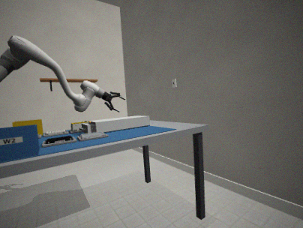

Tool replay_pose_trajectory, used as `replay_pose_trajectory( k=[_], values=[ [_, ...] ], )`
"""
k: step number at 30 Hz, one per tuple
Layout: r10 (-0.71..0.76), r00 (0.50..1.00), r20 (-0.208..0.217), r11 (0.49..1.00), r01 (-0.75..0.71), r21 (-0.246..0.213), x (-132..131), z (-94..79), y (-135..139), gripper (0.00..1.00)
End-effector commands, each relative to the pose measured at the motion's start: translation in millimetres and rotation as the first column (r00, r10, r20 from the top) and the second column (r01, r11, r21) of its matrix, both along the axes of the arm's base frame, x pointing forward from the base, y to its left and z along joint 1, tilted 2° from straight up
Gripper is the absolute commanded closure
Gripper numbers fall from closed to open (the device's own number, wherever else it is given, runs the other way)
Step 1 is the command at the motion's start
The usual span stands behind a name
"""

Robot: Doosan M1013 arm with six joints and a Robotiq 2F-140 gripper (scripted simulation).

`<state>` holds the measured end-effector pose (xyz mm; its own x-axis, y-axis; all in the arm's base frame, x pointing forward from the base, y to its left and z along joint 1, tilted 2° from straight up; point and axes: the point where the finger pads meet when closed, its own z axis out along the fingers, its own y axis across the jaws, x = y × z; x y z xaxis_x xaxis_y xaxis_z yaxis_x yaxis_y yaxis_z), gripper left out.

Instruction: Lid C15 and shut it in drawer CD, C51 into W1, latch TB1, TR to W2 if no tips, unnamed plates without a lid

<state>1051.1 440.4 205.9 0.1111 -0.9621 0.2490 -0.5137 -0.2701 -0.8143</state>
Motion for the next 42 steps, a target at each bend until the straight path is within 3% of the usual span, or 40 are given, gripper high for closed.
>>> replay_pose_trajectory(
  k=[1,17,18,19,22,24,28,30,34,36,40,42],
  values=[
    [0.000,1.000,0.000,1.000,0.000,0.000,0.0,0.3,0.0,0.00],
    [0.000,1.000,0.000,1.000,0.000,0.000,0.0,0.3,0.0,0.00],
    [-0.002,1.000,-0.011,1.000,0.001,-0.031,-1.3,1.5,-4.7,1.00],
    [-0.003,1.000,-0.019,0.999,0.002,-0.052,-2.6,2.7,-9.4,1.00],
    [-0.003,1.000,-0.019,0.999,0.002,-0.052,-6.6,6.4,-23.4,1.00],
    [-0.005,0.999,-0.042,0.995,0.001,-0.103,-9.6,8.6,-32.6,1.00],
    [-0.005,0.999,-0.042,0.995,0.001,-0.103,-14.9,12.6,-48.8,1.00],
    [-0.007,0.998,-0.067,0.988,-0.003,-0.153,-18.3,14.6,-58.0,1.00],
    [-0.007,0.998,-0.067,0.988,-0.003,-0.153,-21.8,16.7,-67.1,1.00],
    [-0.009,0.995,-0.094,0.980,-0.010,-0.201,-25.6,18.6,-76.2,1.00],
    [-0.009,0.995,-0.094,0.980,-0.010,-0.201,-33.3,22.4,-94.3,1.00],
    [-0.010,0.992,-0.125,0.969,-0.021,-0.246,-37.6,24.2,-103.1,1.00]
  ],
)
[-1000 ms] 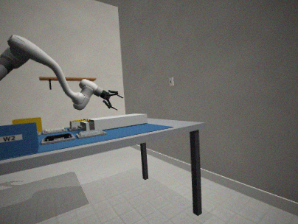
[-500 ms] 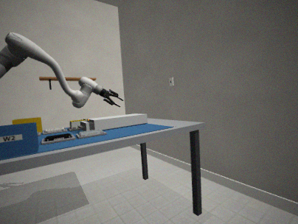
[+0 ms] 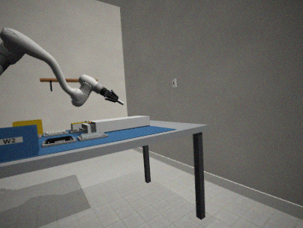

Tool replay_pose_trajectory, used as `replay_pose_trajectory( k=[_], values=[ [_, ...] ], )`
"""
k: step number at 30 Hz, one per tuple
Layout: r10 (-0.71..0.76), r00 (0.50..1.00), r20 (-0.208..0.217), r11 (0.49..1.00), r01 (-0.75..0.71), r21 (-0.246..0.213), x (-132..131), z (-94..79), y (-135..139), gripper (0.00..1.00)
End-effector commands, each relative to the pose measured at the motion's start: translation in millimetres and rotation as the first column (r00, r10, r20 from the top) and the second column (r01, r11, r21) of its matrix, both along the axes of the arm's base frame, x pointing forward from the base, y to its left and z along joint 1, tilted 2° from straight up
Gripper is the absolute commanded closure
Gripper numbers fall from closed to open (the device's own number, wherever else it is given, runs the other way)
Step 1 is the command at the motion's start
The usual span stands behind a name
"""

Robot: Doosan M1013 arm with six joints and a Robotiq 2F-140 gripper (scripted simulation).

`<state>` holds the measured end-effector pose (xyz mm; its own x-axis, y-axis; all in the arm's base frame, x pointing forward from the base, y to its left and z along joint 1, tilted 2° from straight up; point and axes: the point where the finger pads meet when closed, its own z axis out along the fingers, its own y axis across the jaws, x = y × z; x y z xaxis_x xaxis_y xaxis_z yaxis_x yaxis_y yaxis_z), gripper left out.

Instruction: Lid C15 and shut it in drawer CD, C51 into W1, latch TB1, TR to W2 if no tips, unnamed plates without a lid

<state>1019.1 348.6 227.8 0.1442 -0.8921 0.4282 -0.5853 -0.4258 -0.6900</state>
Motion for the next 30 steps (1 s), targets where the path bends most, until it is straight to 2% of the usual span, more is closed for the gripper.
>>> replay_pose_trajectory(
  k=[1,4,6,9,11,16,18,21,23,26,28,30],
  values=[
    [0.003,1.000,-0.031,0.999,-0.005,-0.044,-7.7,3.1,-15.7,1.00],
    [0.003,1.000,-0.031,0.999,-0.005,-0.044,-12.9,5.2,-26.4,1.00],
    [0.007,0.998,-0.065,0.996,-0.013,-0.089,-17.6,6.7,-35.1,1.00],
    [0.007,0.998,-0.065,0.996,-0.013,-0.089,-20.0,7.5,-39.4,1.00],
    [0.012,0.995,-0.101,0.991,-0.025,-0.131,-25.0,8.9,-47.9,1.00],
    [0.012,0.995,-0.101,0.991,-0.025,-0.131,-37.6,12.4,-69.3,1.00],
    [0.017,0.990,-0.139,0.984,-0.041,-0.171,-43.1,13.6,-77.5,1.00],
    [0.017,0.990,-0.139,0.984,-0.041,-0.171,-51.4,15.4,-89.8,1.00],
    [0.023,0.984,-0.179,0.977,-0.061,-0.207,-57.3,16.4,-97.8,1.00],
    [0.023,0.984,-0.179,0.977,-0.061,-0.207,-60.3,17.0,-101.8,1.00],
    [0.030,0.975,-0.221,0.967,-0.084,-0.239,-66.5,17.9,-109.6,1.00],
    [0.030,0.975,-0.221,0.967,-0.084,-0.239,-72.7,18.8,-117.4,1.00]
  ],
)
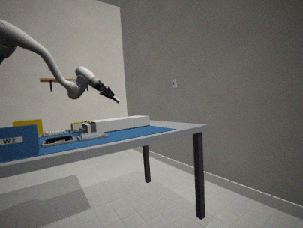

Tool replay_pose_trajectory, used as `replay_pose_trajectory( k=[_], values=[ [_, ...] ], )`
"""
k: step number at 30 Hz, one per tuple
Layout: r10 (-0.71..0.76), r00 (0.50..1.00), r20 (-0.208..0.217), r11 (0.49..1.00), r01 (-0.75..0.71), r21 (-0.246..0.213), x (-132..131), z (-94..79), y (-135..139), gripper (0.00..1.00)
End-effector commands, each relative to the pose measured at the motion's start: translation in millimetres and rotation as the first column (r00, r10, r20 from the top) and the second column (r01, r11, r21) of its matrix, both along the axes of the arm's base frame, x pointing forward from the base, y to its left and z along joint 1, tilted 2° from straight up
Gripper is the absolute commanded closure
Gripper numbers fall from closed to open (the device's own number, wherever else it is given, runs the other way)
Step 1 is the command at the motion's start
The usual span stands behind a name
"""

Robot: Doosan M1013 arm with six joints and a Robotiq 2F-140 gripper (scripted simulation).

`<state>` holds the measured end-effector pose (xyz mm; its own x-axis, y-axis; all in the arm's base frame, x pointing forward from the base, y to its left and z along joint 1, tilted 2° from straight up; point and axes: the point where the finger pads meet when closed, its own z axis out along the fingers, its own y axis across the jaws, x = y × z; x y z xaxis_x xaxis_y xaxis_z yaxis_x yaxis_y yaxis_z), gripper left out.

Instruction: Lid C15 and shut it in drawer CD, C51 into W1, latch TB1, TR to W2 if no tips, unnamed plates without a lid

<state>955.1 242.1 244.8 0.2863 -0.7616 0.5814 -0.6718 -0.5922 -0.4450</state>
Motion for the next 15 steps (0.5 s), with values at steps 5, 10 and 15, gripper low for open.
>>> replay_pose_trajectory(
  k=[5,10,15],
  values=[
    [0.021,0.998,-0.066,0.999,-0.025,-0.049,-24.0,3.8,-29.1,1.00],
    [0.037,0.993,-0.111,0.996,-0.046,-0.079,-40.4,5.5,-46.7,1.00],
    [0.054,0.986,-0.158,0.992,-0.071,-0.105,-51.2,6.3,-57.1,1.00]
  ],
)
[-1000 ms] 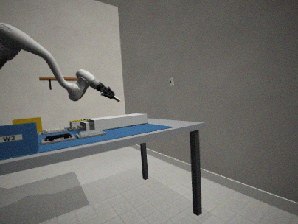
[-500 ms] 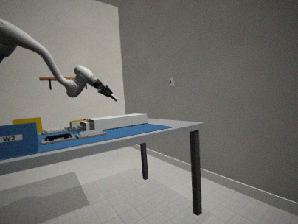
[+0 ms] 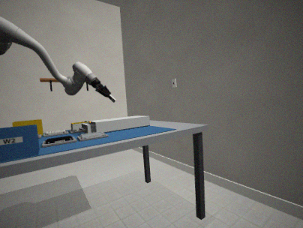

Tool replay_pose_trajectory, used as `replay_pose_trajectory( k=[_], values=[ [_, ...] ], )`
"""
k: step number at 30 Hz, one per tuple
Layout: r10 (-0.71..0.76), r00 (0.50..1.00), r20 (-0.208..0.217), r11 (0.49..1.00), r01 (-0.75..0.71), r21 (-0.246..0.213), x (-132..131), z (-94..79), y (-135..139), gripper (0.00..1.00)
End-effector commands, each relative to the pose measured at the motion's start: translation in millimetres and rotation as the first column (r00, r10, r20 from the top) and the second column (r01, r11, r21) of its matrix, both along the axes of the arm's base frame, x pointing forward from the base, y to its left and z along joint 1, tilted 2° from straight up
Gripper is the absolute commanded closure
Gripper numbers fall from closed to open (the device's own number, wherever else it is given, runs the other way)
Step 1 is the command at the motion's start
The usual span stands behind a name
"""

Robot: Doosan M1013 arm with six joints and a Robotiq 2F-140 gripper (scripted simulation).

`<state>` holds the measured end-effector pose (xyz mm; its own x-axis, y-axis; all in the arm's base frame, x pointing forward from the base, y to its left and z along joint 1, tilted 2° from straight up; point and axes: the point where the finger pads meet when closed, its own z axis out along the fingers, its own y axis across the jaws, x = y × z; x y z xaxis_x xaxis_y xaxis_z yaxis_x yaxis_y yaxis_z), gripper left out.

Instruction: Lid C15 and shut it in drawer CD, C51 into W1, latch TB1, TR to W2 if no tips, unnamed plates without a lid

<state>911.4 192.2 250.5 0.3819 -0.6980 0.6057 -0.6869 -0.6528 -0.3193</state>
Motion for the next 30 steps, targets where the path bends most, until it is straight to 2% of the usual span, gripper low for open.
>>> replay_pose_trajectory(
  k=[1,5,7,10,12,15,17,21,23,26,28,30],
  values=[
    [0.020,0.999,-0.048,0.999,-0.021,-0.027,-11.1,0.9,-10.6,1.00],
    [0.020,0.999,-0.048,0.999,-0.021,-0.027,-23.9,1.8,-22.7,1.00],
    [0.041,0.995,-0.095,0.998,-0.046,-0.051,-31.6,2.1,-29.1,1.00],
    [0.041,0.995,-0.095,0.998,-0.046,-0.051,-42.0,2.6,-37.7,1.00],
    [0.064,0.988,-0.144,0.995,-0.075,-0.071,-50.0,2.9,-43.7,1.00],
    [0.064,0.988,-0.144,0.995,-0.075,-0.071,-54.0,3.0,-46.7,1.00],
    [0.088,0.977,-0.193,0.991,-0.106,-0.087,-62.2,3.2,-52.5,1.00],
    [0.088,0.977,-0.193,0.991,-0.106,-0.087,-78.5,3.6,-64.0,1.00],
    [0.113,0.964,-0.242,0.985,-0.140,-0.097,-87.0,3.6,-69.2,1.00],
    [0.113,0.964,-0.242,0.985,-0.140,-0.097,-99.3,3.7,-76.8,1.00],
    [0.141,0.947,-0.290,0.979,-0.177,-0.103,-108.0,3.7,-81.6,1.00],
    [0.141,0.947,-0.290,0.979,-0.177,-0.103,-116.8,3.7,-86.4,1.00]
  ],
)
